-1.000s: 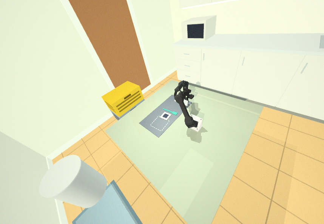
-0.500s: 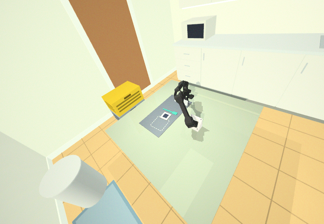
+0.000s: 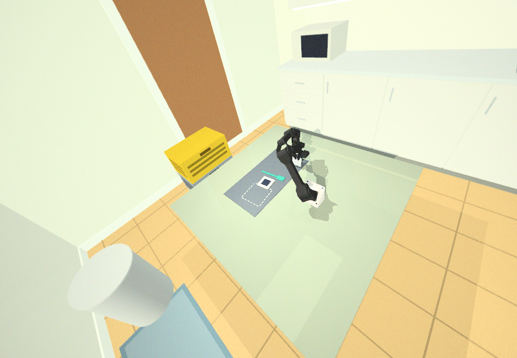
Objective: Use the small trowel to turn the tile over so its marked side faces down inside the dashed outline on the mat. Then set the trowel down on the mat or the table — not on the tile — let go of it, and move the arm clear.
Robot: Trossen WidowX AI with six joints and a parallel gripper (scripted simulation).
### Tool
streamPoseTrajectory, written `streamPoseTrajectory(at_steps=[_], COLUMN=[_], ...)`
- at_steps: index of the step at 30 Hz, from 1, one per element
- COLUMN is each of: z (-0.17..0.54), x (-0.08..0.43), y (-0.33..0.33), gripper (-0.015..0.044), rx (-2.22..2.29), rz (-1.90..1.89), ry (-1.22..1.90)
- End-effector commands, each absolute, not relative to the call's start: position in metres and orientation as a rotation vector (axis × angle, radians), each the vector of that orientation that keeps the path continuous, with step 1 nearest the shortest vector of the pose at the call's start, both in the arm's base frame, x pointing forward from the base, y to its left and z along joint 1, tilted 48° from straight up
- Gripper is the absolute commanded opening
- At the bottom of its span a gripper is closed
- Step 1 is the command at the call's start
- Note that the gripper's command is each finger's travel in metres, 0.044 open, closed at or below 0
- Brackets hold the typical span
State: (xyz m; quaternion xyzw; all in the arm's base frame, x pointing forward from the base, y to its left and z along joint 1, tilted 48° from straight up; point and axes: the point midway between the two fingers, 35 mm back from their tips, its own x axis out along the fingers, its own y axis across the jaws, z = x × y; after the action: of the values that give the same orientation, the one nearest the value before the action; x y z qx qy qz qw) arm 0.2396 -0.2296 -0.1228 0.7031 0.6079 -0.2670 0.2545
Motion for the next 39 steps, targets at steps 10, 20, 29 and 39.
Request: streamPoseTrajectory(at_steps=[10,20,29,39], z=[-0.108,-0.103,-0.101,-0.089], x=[0.243,0.246,0.243,0.240], y=[-0.207,-0.189,-0.199,-0.221], gripper=[0.0100,0.0100,0.0100,0.0100], rx=[1.913,1.914,1.914,1.874], rz=[-0.726,-0.725,-0.725,-0.680], ry=[1.650,1.651,1.654,1.655])
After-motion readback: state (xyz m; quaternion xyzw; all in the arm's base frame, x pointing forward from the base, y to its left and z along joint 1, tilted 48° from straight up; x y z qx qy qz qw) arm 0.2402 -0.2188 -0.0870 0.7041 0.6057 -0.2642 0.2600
